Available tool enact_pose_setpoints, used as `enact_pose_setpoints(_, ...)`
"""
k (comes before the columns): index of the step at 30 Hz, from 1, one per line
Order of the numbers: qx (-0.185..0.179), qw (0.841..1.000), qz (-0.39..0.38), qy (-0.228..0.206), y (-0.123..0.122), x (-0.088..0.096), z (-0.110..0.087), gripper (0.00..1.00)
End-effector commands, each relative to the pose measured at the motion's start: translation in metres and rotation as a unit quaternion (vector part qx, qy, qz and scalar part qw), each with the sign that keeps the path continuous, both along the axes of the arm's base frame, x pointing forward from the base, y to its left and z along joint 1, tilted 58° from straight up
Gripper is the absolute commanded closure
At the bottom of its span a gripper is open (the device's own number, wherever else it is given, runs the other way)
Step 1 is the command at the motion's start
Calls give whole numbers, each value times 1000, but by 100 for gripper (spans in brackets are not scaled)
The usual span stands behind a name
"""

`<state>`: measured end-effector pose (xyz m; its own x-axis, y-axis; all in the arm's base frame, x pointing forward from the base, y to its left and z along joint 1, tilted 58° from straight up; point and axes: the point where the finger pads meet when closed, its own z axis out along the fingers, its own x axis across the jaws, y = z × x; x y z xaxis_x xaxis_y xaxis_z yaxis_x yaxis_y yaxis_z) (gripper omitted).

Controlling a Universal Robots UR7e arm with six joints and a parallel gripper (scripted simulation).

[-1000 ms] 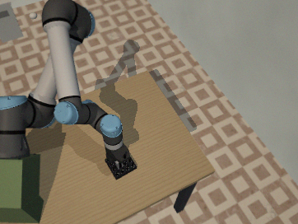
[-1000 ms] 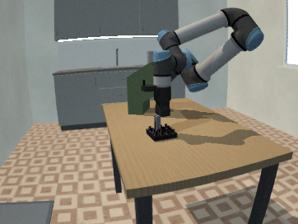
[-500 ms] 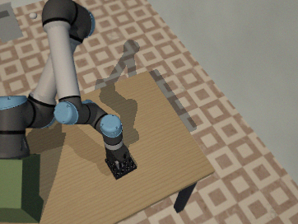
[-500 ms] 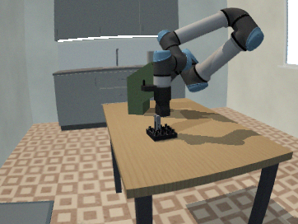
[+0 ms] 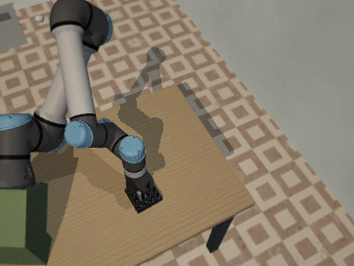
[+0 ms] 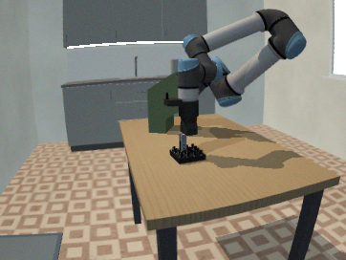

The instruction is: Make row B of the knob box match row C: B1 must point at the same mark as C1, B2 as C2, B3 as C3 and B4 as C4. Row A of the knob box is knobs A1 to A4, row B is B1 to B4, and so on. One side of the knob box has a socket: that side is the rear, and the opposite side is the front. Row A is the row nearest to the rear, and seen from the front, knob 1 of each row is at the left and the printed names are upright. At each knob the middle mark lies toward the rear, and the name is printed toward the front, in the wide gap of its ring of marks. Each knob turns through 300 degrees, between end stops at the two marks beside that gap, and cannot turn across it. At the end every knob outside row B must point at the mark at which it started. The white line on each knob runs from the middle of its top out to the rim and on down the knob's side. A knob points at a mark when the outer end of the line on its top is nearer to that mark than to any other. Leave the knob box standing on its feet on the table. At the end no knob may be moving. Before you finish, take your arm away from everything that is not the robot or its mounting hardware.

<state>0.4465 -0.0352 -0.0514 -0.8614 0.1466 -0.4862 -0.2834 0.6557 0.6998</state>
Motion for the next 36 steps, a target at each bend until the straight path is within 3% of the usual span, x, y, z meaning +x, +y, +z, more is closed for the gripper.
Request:
enact_pose_setpoints(1, 1, 1000, -2, 2, -1, 0, 0, 70)
enact_pose_setpoints(16, 16, 999, -20, 28, -1, 0, 0, 70)
enact_pose_setpoints(36, 62, 989, -77, 108, -1, 0, 0, 70)
